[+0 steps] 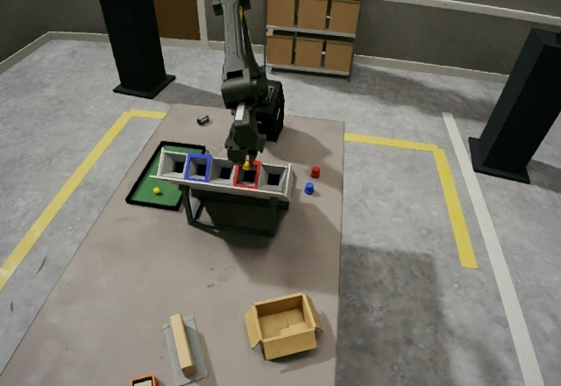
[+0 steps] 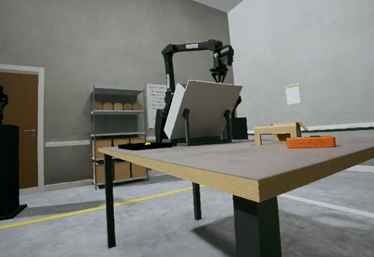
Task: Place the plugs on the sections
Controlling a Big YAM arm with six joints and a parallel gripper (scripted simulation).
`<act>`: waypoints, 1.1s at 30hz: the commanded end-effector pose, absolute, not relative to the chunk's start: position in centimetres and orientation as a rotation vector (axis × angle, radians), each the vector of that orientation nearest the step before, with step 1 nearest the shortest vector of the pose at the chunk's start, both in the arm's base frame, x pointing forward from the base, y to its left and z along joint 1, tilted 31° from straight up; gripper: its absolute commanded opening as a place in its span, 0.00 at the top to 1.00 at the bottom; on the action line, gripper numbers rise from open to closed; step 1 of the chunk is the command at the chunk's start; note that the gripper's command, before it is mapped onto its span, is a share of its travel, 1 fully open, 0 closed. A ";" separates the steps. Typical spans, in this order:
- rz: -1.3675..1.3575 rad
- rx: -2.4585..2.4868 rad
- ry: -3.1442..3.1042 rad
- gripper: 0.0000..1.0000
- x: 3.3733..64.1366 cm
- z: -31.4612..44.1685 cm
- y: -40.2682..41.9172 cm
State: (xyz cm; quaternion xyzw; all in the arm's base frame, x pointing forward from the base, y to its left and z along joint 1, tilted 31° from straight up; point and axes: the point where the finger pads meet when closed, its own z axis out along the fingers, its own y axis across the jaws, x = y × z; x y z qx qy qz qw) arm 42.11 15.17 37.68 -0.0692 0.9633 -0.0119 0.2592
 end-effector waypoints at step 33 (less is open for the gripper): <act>-0.025 -0.185 2.591 0.44 42.4 38.5 15.0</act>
